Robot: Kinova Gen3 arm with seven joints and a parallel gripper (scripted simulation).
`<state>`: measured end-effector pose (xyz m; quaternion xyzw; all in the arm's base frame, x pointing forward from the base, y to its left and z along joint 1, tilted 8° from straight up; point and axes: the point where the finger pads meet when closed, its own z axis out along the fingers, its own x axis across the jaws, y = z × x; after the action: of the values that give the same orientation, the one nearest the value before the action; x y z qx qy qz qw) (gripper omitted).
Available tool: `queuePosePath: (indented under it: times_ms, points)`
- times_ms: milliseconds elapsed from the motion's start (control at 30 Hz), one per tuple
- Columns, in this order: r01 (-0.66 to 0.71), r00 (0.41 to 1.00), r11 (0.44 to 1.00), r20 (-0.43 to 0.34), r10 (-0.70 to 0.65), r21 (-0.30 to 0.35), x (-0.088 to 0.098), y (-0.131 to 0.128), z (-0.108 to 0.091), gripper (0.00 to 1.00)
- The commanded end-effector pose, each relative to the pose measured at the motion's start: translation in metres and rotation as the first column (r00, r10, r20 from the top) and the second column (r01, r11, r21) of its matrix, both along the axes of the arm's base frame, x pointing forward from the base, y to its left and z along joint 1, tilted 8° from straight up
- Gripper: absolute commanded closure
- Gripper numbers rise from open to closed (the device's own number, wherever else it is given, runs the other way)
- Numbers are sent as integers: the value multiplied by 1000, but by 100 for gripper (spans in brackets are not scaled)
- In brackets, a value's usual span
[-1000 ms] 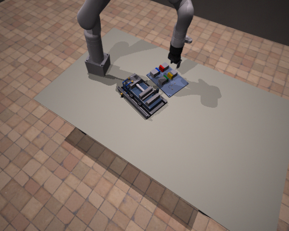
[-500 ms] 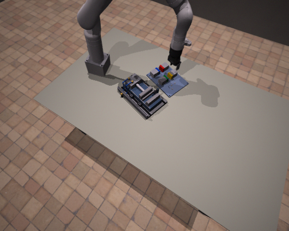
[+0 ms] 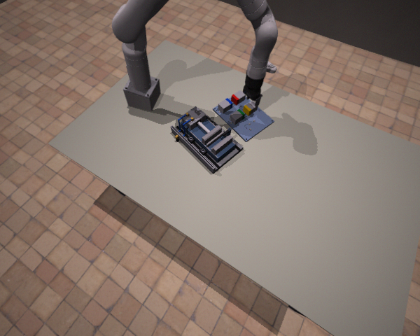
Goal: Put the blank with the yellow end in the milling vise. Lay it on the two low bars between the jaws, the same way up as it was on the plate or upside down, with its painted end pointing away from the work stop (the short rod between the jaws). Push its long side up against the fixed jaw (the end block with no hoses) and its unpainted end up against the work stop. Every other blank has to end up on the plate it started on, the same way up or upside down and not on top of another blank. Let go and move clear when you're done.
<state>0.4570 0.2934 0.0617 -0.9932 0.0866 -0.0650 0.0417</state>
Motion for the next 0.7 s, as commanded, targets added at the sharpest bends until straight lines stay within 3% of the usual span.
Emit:
queuePosePath:
  times_ms: [0, 667]
  points:
    - [6, 1000, 1000, -2, -6, -5, 0, 0, -14, 0]
    - [7, 1000, 1000, -2, -7, -6, 2, 1, -43, 0]
